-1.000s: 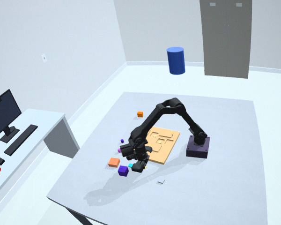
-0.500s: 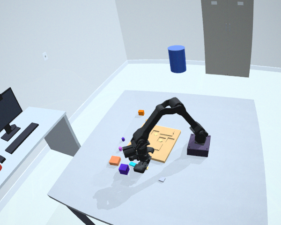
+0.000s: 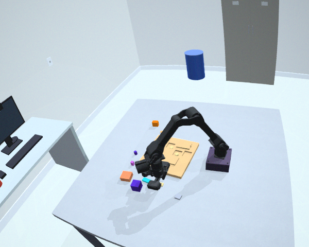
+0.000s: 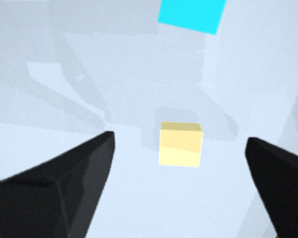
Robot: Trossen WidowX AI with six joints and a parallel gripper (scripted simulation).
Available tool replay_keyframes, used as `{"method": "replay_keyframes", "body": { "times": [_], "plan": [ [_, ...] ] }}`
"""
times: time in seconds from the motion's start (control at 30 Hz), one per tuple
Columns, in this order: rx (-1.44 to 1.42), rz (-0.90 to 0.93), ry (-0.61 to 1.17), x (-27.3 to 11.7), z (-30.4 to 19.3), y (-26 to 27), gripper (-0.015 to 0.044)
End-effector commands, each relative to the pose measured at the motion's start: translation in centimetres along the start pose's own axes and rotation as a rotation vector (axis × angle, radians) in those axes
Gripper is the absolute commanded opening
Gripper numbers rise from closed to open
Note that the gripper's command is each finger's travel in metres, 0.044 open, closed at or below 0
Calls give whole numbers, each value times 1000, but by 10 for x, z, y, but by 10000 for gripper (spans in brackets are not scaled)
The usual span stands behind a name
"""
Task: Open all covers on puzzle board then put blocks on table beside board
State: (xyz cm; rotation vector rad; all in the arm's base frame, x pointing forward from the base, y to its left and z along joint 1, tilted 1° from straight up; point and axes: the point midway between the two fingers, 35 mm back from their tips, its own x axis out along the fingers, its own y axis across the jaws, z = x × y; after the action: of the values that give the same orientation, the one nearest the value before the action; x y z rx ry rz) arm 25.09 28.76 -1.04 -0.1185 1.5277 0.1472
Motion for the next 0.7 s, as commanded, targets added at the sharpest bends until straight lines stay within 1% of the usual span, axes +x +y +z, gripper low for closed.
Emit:
{"method": "replay_keyframes", "body": {
  "times": [0.0, 0.03, 0.67],
  "plan": [
    [0, 1, -1, -1, 0, 0, 421],
    [0, 1, -1, -3, 0, 0, 440],
    [1, -4, 2, -62, 1, 1, 440]
  ]
}}
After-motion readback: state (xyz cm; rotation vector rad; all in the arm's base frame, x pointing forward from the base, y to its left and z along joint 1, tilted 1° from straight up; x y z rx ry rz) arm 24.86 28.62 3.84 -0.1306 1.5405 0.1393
